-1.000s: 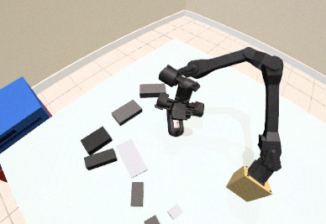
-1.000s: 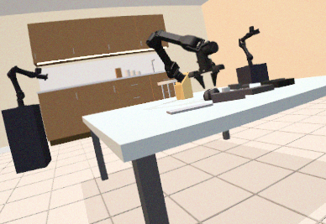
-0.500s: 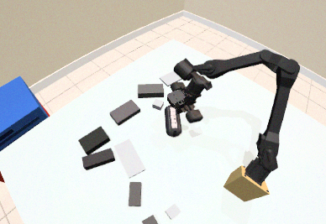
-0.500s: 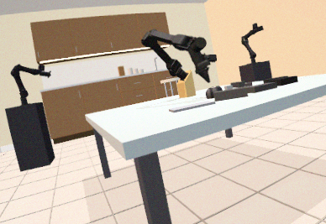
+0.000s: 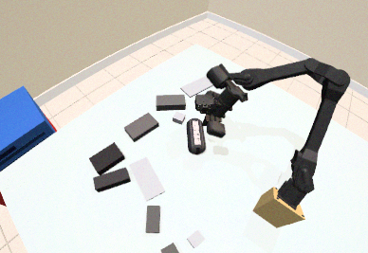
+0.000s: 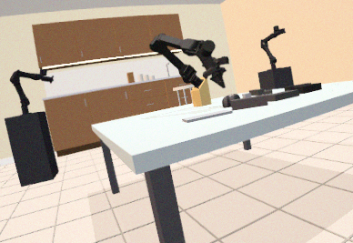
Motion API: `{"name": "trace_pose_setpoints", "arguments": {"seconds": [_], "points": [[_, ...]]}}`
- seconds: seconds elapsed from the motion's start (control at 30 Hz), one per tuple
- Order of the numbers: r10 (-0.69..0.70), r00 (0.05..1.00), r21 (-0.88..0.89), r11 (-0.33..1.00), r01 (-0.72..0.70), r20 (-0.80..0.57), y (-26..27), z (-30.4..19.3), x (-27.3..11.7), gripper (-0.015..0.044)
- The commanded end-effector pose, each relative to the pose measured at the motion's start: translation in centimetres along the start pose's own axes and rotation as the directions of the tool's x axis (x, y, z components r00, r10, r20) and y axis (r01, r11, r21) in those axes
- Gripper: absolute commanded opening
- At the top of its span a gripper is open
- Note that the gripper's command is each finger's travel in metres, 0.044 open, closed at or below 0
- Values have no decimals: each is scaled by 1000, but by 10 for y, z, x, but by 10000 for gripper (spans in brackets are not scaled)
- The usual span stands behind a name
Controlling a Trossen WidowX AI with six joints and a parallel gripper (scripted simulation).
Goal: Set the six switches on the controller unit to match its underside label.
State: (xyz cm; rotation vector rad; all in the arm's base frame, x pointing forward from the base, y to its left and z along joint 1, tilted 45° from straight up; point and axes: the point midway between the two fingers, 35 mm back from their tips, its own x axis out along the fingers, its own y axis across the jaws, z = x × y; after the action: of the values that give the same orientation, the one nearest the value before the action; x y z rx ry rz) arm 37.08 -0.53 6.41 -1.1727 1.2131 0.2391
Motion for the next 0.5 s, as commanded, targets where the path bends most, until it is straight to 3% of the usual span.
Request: {"name": "trace_pose_setpoints", "arguments": {"seconds": [0.0,0.37,0.47], "points": [[-1,1000,19,1000,1,9,0,0,-1,0],[-1,1000,19,1000,1,9,0,0,-1,0],[1,1000,-37,999,-2,-6,-2,2,0,79]]}}
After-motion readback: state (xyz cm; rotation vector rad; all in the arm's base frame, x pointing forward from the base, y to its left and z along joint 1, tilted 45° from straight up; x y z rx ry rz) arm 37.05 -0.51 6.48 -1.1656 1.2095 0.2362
